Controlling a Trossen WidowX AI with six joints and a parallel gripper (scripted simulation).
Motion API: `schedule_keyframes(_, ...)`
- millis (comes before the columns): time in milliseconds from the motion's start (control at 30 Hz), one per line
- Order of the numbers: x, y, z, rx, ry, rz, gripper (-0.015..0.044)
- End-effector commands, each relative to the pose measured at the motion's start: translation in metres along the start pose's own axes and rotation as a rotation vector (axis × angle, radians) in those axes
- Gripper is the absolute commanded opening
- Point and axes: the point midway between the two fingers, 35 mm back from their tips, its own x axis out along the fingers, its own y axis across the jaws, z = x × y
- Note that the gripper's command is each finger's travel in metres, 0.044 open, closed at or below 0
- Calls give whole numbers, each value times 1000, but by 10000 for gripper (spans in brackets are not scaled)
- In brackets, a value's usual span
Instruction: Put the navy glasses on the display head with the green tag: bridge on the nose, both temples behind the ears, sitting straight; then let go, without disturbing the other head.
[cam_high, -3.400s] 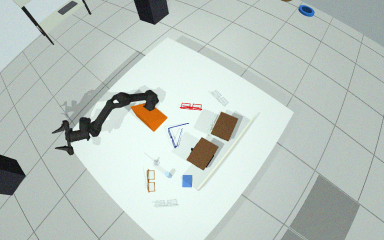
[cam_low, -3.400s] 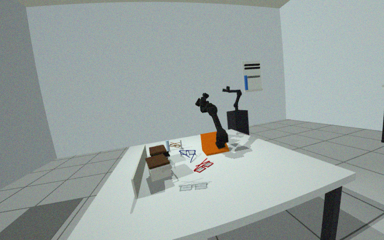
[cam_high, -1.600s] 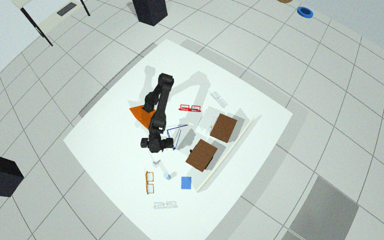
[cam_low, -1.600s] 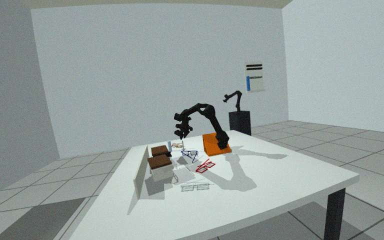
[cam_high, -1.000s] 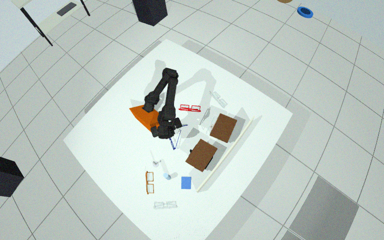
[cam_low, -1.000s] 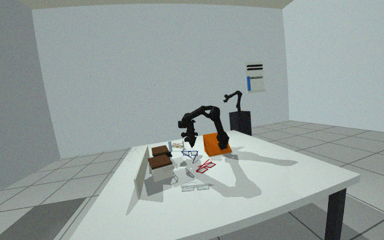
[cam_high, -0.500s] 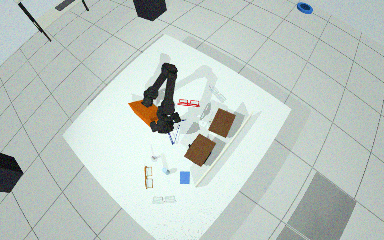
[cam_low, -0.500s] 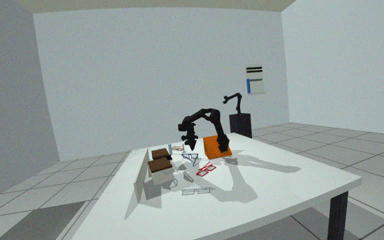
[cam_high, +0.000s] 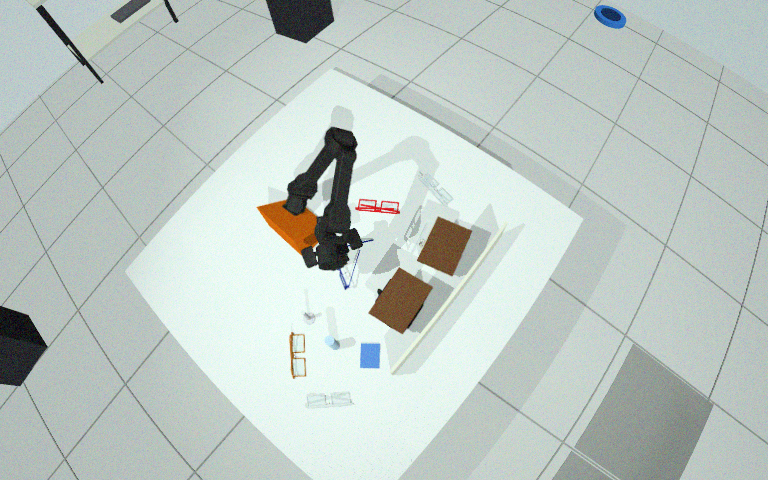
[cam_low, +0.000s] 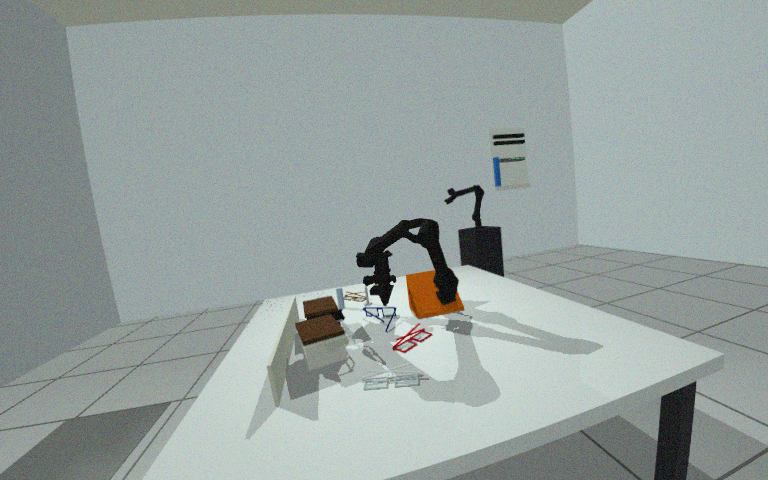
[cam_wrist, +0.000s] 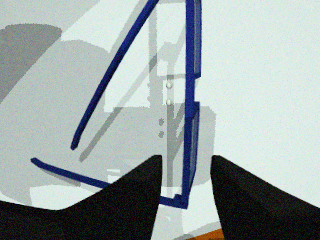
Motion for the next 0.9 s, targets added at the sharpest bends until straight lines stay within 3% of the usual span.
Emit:
schedule_keyframes(0,11,-2,-4,13,17,6,120)
schedule_keyframes(867,37,-5,-7,13,18,8,120)
